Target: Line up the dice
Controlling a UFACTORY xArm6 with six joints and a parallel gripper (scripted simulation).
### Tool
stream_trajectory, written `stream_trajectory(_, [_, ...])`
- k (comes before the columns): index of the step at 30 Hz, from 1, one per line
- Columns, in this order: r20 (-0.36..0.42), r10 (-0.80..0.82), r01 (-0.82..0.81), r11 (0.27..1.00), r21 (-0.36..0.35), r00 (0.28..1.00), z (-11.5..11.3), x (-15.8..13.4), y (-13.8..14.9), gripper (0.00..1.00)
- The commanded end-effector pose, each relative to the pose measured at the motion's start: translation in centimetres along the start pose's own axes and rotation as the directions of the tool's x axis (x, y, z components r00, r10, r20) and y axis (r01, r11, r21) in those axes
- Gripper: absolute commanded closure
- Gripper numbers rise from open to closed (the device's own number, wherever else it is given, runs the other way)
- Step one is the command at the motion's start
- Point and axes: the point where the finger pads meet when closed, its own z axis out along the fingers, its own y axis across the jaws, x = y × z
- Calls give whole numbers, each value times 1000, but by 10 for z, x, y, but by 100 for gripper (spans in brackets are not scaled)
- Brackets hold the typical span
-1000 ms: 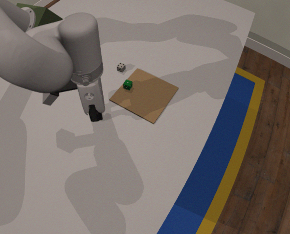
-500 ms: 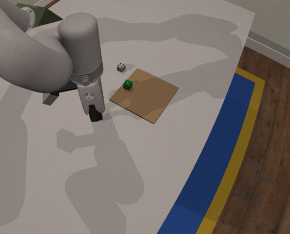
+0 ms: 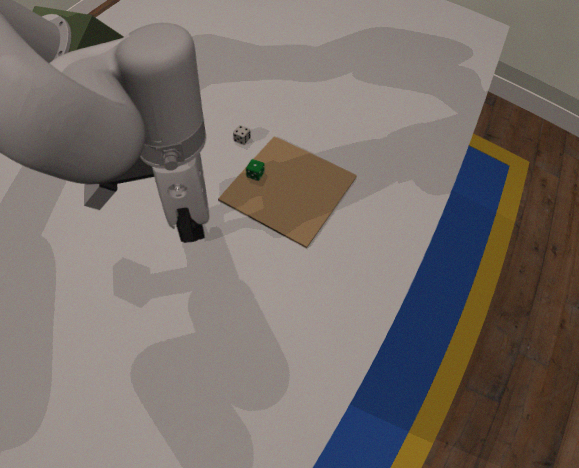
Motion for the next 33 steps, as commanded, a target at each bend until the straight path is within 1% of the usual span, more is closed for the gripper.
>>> stream_trajectory(1, [3, 1, -1, 1000, 2, 1000, -13, -1, -1, 85])
stream_trajectory(8, [3, 1, -1, 1000, 2, 1000, -62, -1, -1, 85])
stream_trajectory(10, [3, 1, -1, 1000, 2, 1000, -62, -1, -1, 85])
stream_trajectory(13, [3, 1, -1, 1000, 2, 1000, -82, -1, -1, 85])
stream_trajectory(16, [3, 1, -1, 1000, 2, 1000, -94, -1, -1, 85])
stream_trajectory(19, [3, 1, -1, 1000, 2, 1000, -98, -1, -1, 85])
stream_trajectory(29, [3, 2, -2, 1000, 2, 1000, -98, -1, -1, 85])
stream_trajectory(31, [3, 27, -27, 1000, 2, 1000, -99, -6, -1, 85])
stream_trajectory(33, [4, 98, -98, 995, 1, 995, -100, -22, 1, 85])
